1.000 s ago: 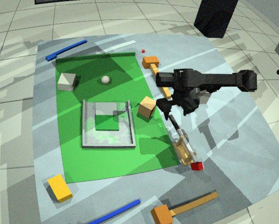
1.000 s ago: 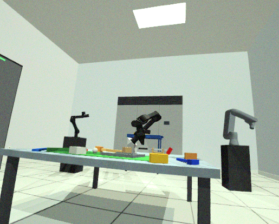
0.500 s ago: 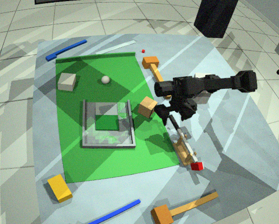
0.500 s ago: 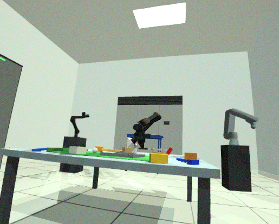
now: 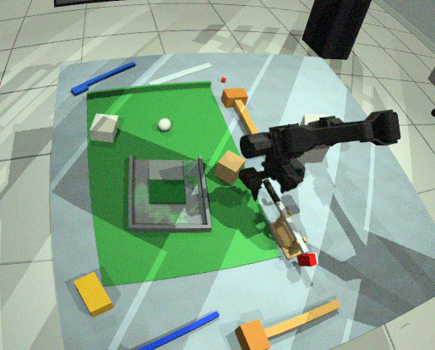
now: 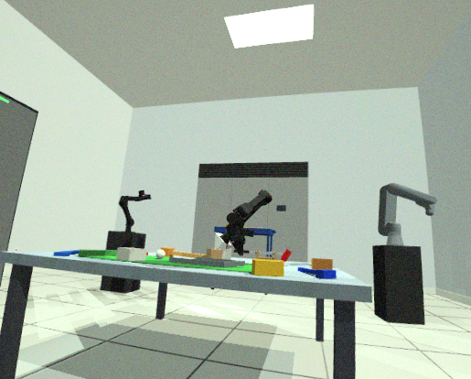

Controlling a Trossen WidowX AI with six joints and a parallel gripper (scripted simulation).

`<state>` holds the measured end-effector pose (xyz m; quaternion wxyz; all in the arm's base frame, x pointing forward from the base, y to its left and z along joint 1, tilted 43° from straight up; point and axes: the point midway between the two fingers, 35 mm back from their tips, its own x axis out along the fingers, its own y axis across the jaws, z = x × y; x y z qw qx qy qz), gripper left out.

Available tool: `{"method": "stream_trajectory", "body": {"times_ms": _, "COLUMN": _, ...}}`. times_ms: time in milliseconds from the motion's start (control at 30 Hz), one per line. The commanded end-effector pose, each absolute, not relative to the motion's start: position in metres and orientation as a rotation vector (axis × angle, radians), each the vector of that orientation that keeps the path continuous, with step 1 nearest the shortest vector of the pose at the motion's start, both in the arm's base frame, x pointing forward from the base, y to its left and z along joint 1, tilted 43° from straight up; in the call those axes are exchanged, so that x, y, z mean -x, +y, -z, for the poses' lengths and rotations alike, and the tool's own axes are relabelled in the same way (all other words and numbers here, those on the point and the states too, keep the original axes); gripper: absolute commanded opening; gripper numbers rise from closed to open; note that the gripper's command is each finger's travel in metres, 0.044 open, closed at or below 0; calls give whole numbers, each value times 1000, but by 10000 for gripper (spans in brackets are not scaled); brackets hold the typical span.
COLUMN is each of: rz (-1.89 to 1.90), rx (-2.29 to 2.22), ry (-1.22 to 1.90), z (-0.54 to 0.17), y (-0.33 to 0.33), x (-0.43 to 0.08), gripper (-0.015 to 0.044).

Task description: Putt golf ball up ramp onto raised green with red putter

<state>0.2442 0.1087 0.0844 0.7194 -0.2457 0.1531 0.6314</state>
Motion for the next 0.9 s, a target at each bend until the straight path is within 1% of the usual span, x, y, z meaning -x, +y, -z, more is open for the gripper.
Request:
{"method": "stream_trajectory", "body": {"times_ms": 0, "rz": -1400, "rx": 530, "ry": 355, "z": -76, "y": 113, "x": -243, "gripper": 440}}
{"method": "stream_trajectory", "body": {"times_ms": 333, "rz": -1400, "rx": 530, "ry": 354, "z": -73, "y": 116, "x": -243, "gripper": 440}}
{"method": "stream_trajectory", "body": {"times_ms": 833, "rz": -1399, "rx": 537, "ry": 340, "z": -77, "y": 116, "x": -245, "gripper": 46}}
{"method": "stream_trajectory", "body": {"times_ms": 867, "rz": -1399, "rx": 537, "ry": 340, "z": -77, "y": 116, "x": -245, "gripper": 40}}
